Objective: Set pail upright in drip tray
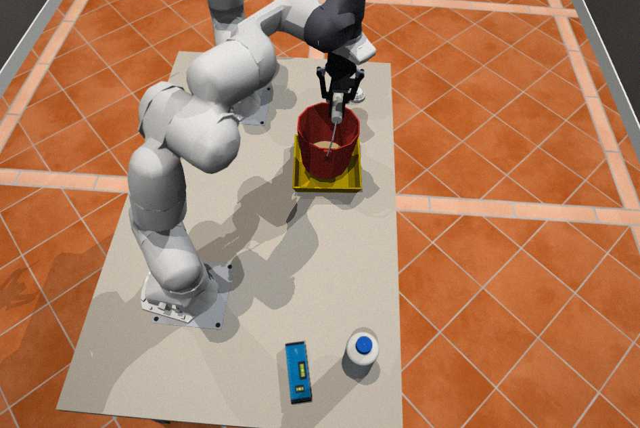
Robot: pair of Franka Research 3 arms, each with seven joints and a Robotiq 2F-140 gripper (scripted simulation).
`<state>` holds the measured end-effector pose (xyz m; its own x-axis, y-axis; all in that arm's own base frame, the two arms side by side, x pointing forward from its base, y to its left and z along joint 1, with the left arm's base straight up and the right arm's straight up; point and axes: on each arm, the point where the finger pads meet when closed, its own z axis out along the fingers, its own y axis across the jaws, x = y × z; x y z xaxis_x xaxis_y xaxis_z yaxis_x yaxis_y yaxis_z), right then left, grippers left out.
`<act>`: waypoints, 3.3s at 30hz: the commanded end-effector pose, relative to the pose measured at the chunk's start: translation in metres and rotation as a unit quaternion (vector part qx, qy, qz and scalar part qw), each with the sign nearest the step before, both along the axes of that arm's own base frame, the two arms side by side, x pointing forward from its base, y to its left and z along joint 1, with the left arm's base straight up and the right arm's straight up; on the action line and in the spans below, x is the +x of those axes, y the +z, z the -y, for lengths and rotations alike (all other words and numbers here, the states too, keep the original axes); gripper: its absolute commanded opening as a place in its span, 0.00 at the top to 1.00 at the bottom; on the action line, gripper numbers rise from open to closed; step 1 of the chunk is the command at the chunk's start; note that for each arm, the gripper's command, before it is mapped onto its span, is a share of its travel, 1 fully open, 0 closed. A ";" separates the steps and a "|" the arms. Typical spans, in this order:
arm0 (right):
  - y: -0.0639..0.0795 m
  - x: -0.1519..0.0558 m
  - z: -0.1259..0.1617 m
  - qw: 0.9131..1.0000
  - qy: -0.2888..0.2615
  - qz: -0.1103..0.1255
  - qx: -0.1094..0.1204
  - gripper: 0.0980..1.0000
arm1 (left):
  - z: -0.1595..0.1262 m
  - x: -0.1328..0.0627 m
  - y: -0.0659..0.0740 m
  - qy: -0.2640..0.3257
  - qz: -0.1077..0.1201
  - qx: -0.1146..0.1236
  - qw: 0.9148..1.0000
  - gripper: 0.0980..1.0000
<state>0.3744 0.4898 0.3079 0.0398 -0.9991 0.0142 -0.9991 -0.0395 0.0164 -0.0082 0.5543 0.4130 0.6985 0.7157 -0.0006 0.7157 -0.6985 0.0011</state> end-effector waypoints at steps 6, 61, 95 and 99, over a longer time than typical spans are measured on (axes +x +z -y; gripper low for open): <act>-0.002 0.004 -0.003 1.000 -0.003 0.008 0.007 1.00 | 0.000 0.000 0.000 0.001 0.000 0.001 1.000 0.00; -0.039 0.004 -0.003 1.000 -0.003 0.008 0.007 1.00 | 0.000 0.000 0.000 0.001 0.000 0.001 1.000 0.00; -0.039 0.004 -0.003 1.000 -0.003 0.008 0.007 1.00 | 0.000 0.000 0.000 0.001 0.000 0.001 1.000 0.00; -0.039 0.004 -0.003 1.000 -0.003 0.008 0.007 1.00 | 0.000 0.000 0.000 0.001 0.000 0.001 1.000 0.00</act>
